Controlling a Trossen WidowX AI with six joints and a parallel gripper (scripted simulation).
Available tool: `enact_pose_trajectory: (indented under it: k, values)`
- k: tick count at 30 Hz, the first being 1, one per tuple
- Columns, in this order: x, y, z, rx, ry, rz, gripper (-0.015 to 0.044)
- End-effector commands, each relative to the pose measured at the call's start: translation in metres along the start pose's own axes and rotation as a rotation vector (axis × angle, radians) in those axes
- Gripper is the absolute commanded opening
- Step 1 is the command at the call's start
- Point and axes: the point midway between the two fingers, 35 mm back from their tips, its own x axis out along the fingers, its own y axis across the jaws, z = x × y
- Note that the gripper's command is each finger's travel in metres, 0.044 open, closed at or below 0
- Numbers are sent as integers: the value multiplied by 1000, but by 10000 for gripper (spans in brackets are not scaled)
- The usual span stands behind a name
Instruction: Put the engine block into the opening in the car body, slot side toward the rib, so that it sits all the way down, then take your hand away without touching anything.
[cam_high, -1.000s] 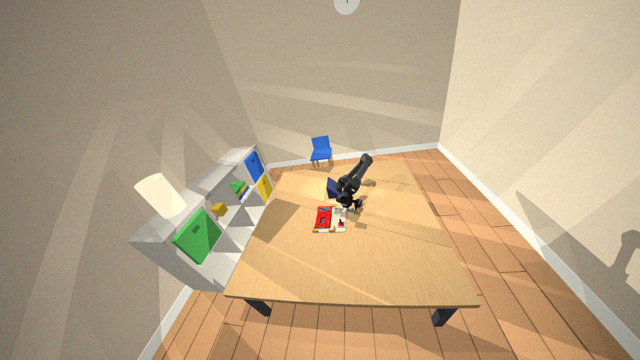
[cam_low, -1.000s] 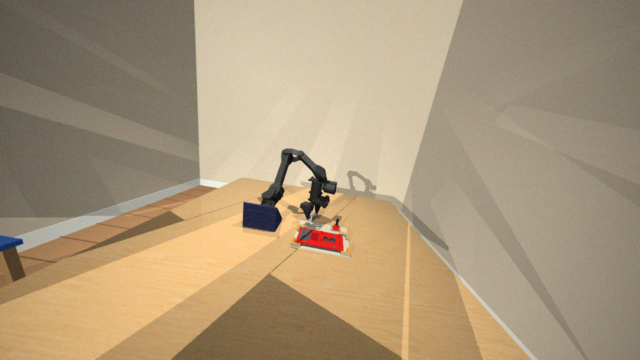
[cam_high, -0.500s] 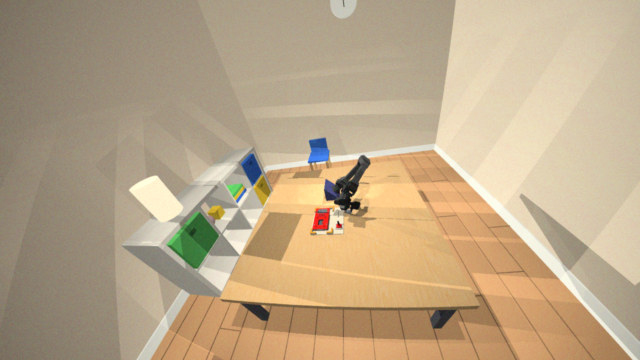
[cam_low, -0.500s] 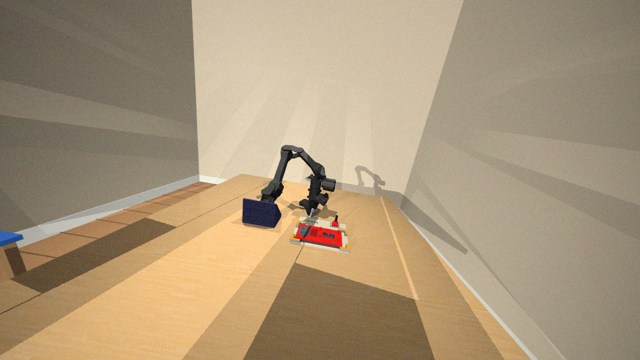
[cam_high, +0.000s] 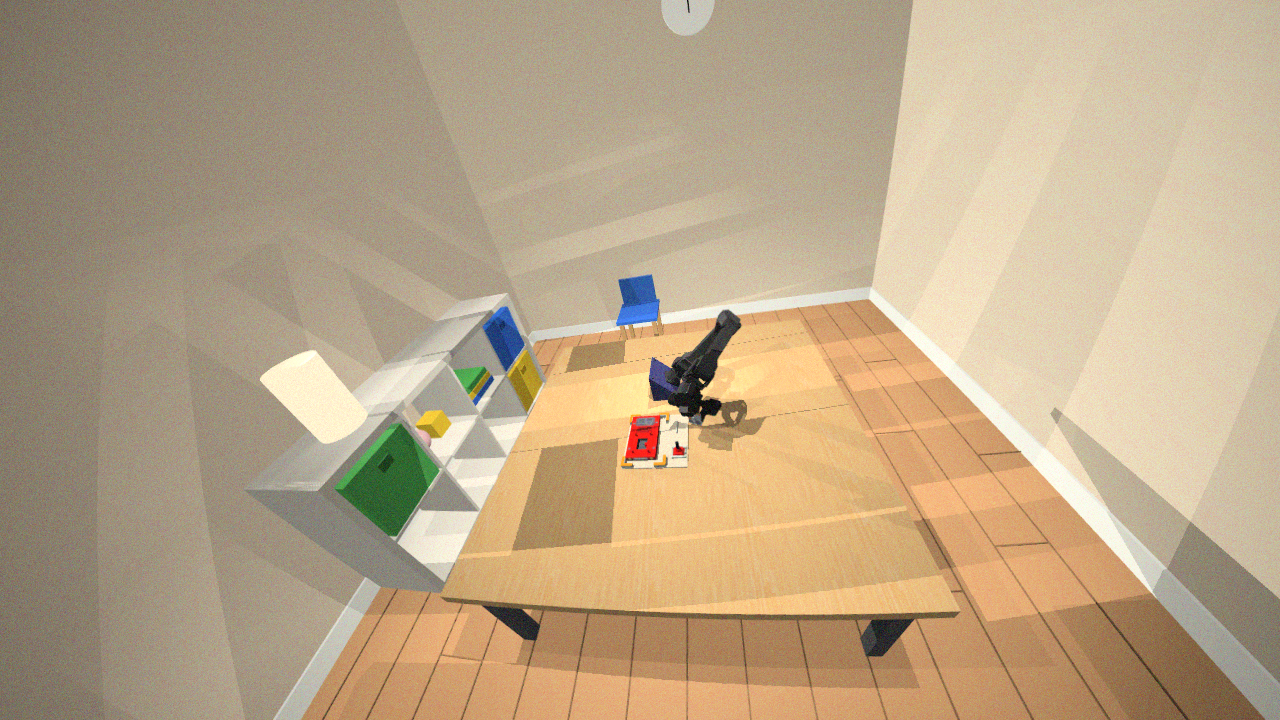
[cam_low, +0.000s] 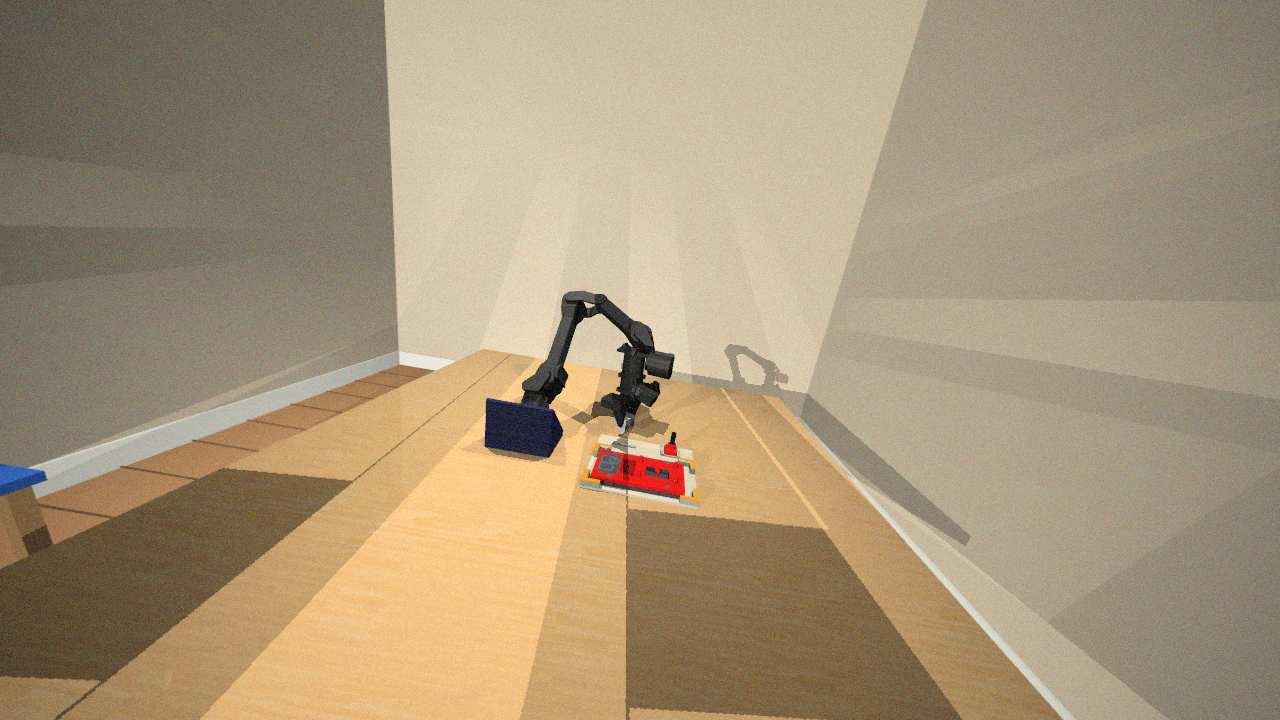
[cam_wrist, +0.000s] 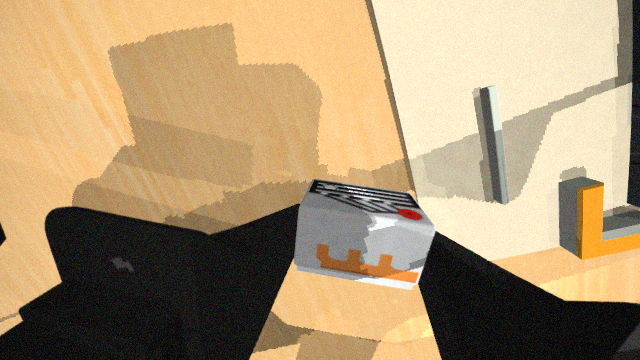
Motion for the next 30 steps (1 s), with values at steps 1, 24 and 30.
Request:
enact_pose_trajectory:
  k: [1,24,30]
  values:
    - [-13,0,2,0,-8,-6,0]
    - [-87,0,-1,6,-35,-6,0]
    - [-106,0,-5,6,-39,-3,0]
